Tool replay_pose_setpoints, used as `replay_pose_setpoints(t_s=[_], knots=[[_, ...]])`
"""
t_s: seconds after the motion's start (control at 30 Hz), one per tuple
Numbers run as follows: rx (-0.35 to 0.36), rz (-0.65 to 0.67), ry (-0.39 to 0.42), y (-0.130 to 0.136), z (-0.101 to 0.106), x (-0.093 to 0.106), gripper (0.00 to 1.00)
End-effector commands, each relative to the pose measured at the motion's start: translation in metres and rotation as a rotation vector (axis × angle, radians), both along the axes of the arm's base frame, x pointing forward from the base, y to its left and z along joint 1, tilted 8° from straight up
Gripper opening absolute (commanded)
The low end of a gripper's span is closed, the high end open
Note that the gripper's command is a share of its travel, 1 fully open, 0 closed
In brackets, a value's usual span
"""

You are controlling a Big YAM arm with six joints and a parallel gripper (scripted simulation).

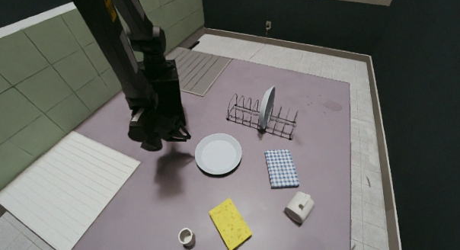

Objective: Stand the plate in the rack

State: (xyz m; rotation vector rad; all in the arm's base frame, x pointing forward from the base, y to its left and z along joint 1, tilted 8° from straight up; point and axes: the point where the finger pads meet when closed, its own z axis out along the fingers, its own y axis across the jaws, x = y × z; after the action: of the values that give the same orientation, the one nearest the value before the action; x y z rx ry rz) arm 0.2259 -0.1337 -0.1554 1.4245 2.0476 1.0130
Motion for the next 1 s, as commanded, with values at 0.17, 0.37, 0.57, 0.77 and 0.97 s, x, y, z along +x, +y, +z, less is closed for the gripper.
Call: replay_pose_setpoints(t_s=[0.17,0.37,0.57,0.77,0.97], knots=[[0.004,0.005,0.000,0.0012,0.0012,-0.0005,0.26],[0.004,0.005,0.000,0.0012,0.0012,-0.0005,0.26],[0.004,0.005,0.000,0.0012,0.0012,-0.0005,0.26],[0.004,0.005,0.000,0.0012,0.0012,-0.0005,0.26],[0.010,0.005,0.004,0.0029,-0.0018,-0.0012,0.26]])
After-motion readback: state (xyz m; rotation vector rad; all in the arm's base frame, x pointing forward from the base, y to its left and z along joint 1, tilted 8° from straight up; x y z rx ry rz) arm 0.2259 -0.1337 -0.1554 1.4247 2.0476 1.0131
